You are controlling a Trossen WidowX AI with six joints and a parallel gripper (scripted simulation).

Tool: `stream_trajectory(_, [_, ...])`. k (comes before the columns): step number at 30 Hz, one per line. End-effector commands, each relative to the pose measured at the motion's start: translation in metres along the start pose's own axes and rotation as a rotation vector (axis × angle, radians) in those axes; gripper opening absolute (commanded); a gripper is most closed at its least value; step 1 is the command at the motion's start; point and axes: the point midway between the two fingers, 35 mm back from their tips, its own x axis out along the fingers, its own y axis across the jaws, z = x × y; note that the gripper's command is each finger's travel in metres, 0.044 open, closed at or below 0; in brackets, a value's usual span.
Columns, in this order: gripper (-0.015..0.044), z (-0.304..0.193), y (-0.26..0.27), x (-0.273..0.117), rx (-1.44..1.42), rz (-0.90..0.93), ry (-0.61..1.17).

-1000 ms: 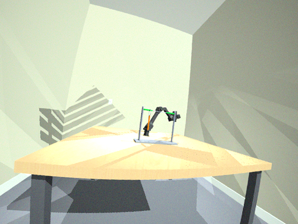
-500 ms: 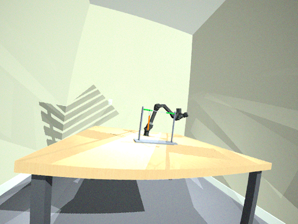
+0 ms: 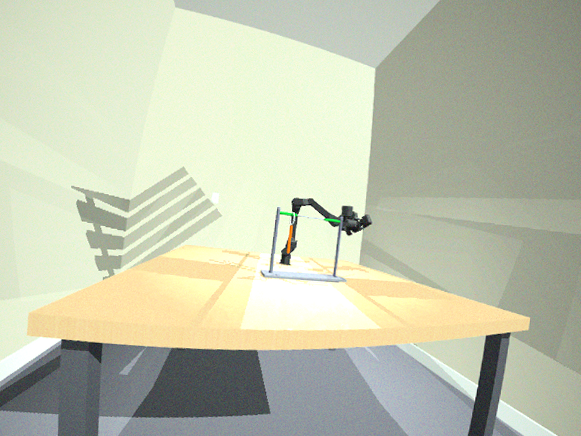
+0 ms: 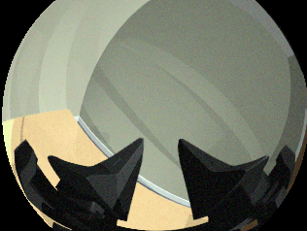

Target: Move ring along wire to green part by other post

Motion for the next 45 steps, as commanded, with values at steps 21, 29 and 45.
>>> stream_trajectory(21, [0.016, -0.091, -0.072, -0.222, -0.03, -0.539, 0.469])
stream_trajectory(29, [0.016, -0.123, -0.06, -0.29, 0.032, -0.671, 0.603])
stream_trajectory(45, [0.016, -0.155, -0.026, -0.406, 0.368, -0.989, 0.625])
